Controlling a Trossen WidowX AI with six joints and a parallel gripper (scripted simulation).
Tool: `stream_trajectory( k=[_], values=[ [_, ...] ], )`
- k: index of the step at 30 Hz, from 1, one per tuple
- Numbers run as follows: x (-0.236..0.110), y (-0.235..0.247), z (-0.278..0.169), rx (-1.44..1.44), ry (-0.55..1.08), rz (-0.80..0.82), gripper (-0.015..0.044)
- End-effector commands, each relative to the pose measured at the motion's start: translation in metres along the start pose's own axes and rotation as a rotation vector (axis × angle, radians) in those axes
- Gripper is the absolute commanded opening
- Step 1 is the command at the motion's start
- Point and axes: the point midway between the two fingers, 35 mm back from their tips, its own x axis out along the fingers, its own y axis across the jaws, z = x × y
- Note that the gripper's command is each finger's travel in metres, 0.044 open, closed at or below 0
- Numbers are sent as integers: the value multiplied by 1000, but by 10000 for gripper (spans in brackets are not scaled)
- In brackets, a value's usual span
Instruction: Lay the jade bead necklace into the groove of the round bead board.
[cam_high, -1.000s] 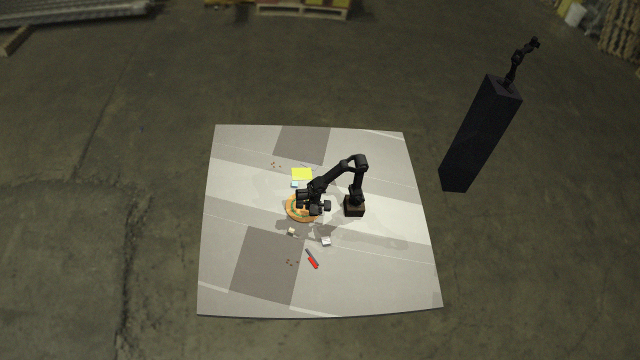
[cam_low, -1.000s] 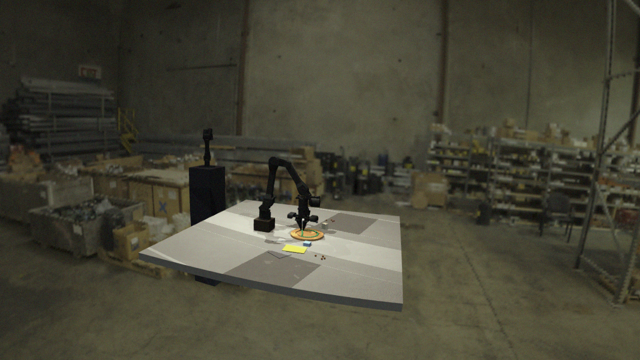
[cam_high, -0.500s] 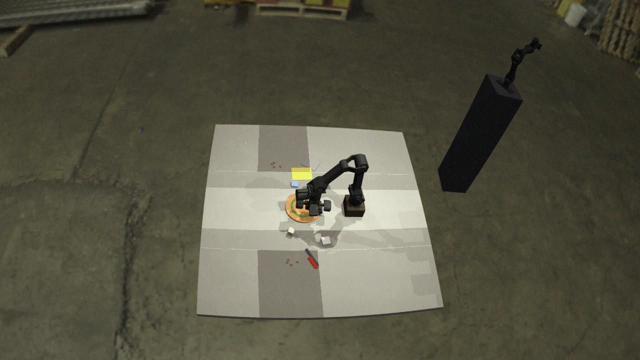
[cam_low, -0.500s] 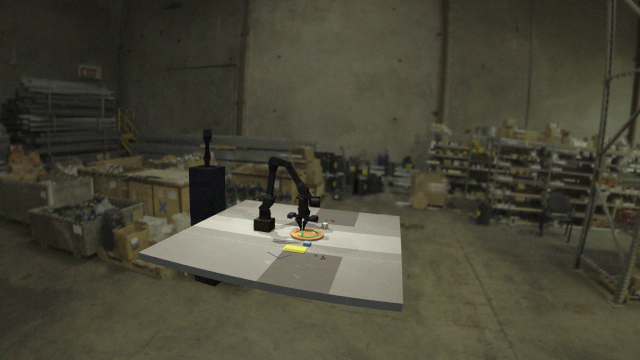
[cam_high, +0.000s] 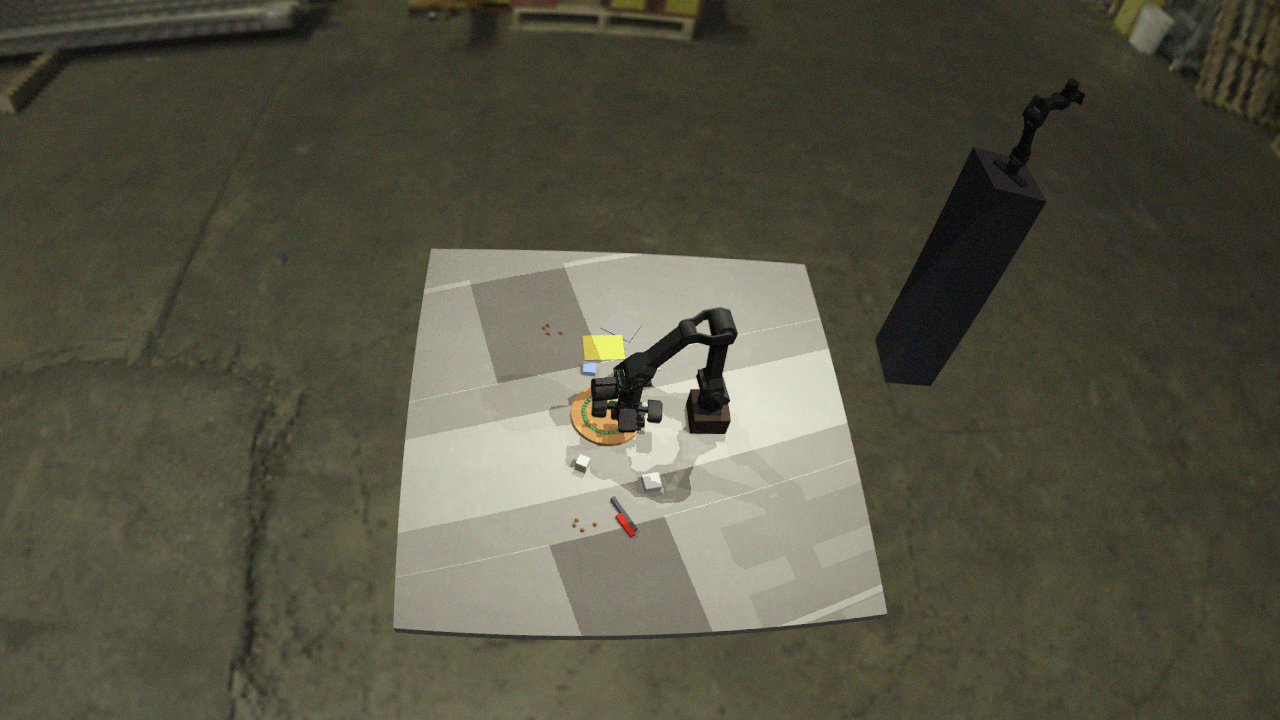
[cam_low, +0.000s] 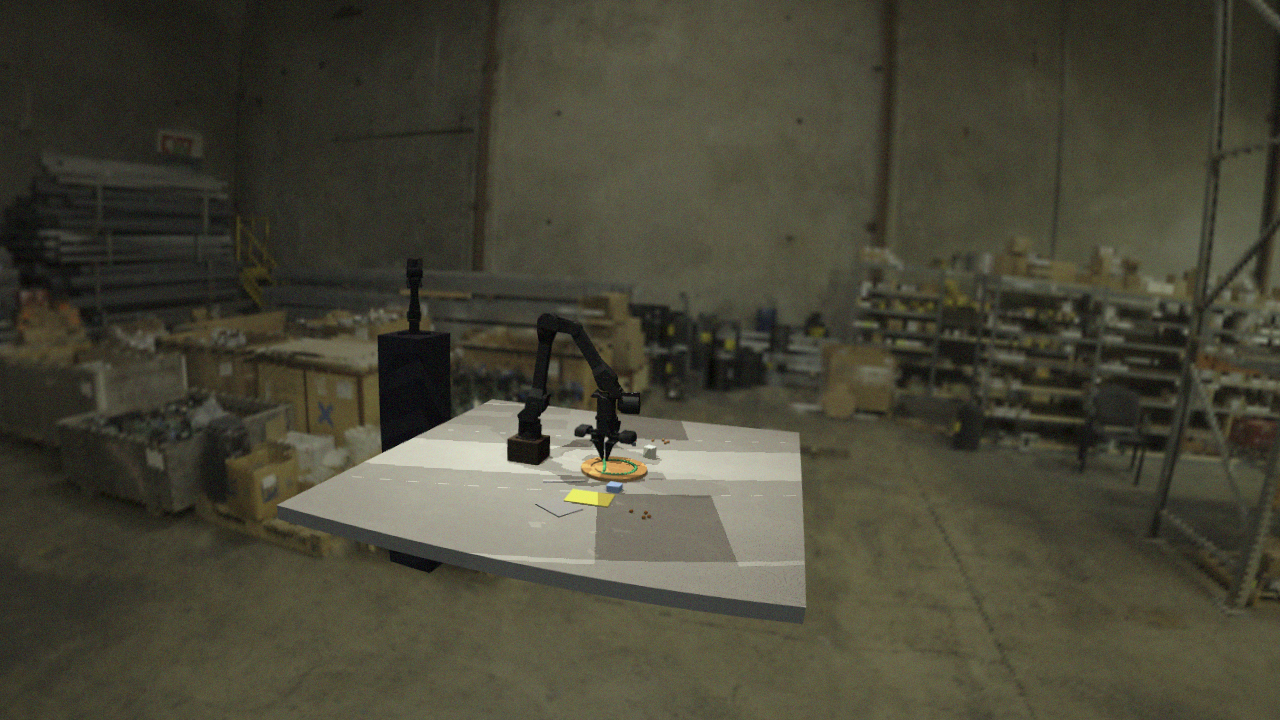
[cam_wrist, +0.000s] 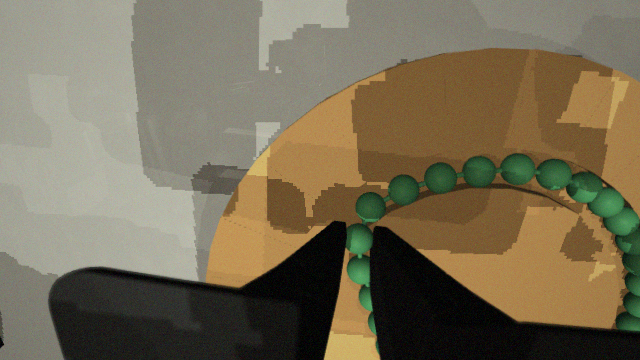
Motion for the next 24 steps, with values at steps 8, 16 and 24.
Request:
stream_trajectory(
  k=[8,16,24],
  values=[
    [-6,2,0,-1,1,4,0],
    [-6,6,2,-1,1,5,0],
    [2,6,2,-1,1,5,0]
  ],
)
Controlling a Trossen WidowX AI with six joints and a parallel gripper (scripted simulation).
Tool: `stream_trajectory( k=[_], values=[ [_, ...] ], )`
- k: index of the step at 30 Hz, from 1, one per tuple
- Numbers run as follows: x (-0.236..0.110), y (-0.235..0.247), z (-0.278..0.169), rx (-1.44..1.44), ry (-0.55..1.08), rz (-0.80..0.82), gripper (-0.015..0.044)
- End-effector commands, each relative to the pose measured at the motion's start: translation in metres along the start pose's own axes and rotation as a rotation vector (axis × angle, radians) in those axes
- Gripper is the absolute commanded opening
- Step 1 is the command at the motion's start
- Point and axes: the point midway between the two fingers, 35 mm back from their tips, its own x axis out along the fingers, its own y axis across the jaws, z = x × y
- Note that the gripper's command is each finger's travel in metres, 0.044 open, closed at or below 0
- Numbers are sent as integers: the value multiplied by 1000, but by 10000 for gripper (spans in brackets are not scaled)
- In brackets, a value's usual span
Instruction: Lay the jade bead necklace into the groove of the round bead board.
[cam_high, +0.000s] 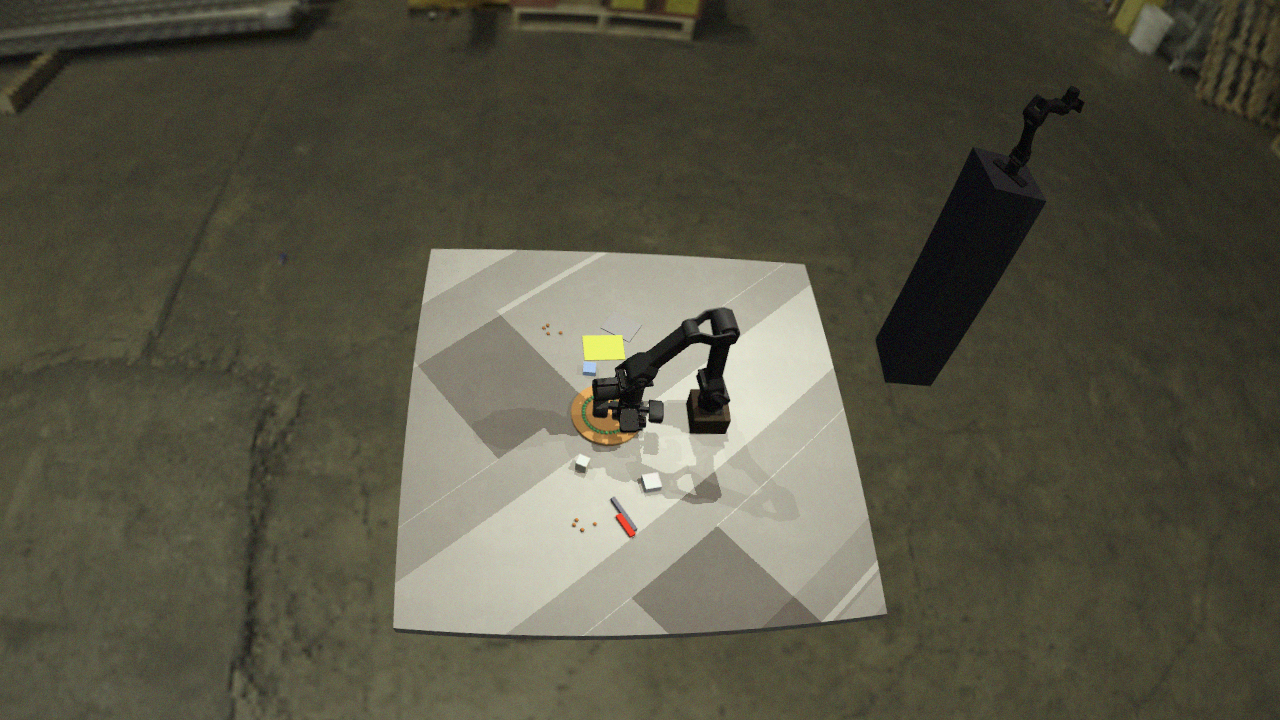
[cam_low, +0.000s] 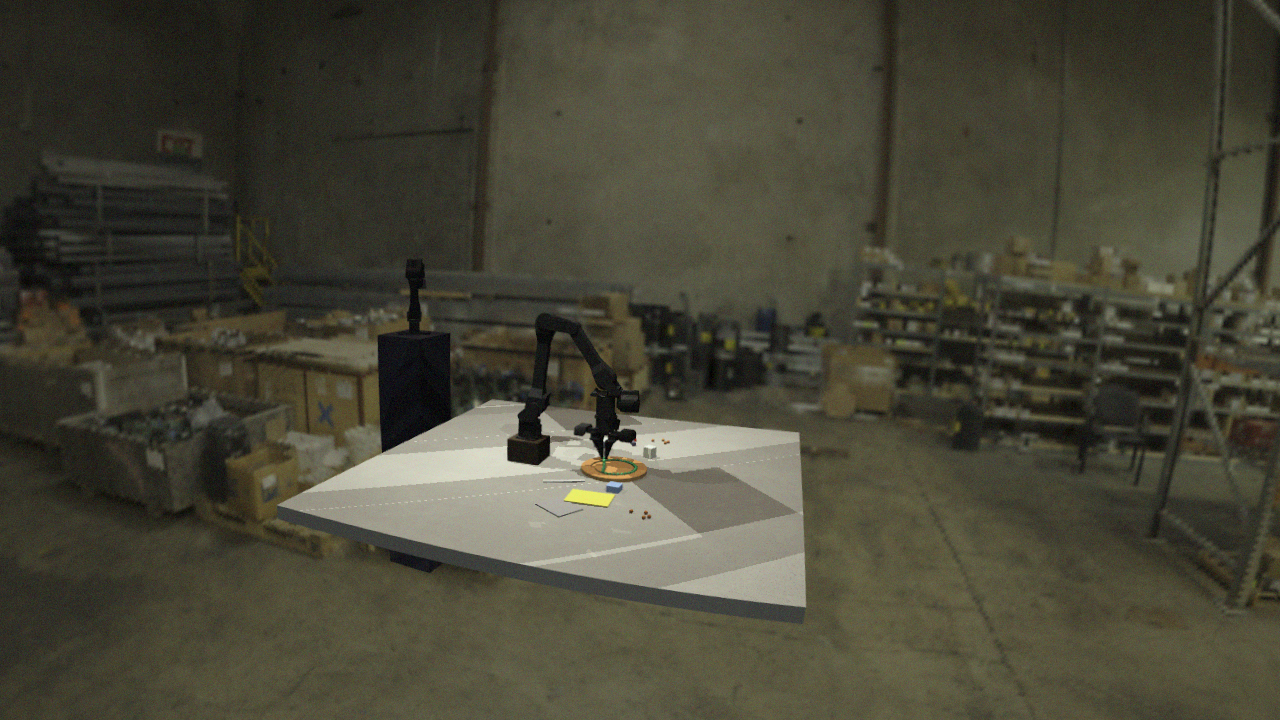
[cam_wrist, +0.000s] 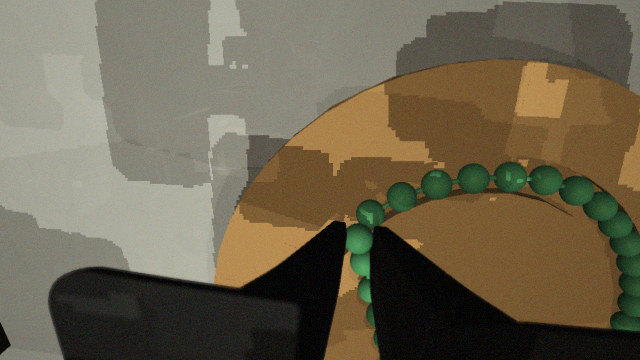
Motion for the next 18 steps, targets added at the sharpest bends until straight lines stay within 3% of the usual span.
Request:
stream_trajectory(
  k=[1,3,18],
  values=[
    [5,3,-1,3,3,11,0],
    [5,3,-1,3,3,11,0],
    [-2,3,-1,2,2,8,394]
  ],
)
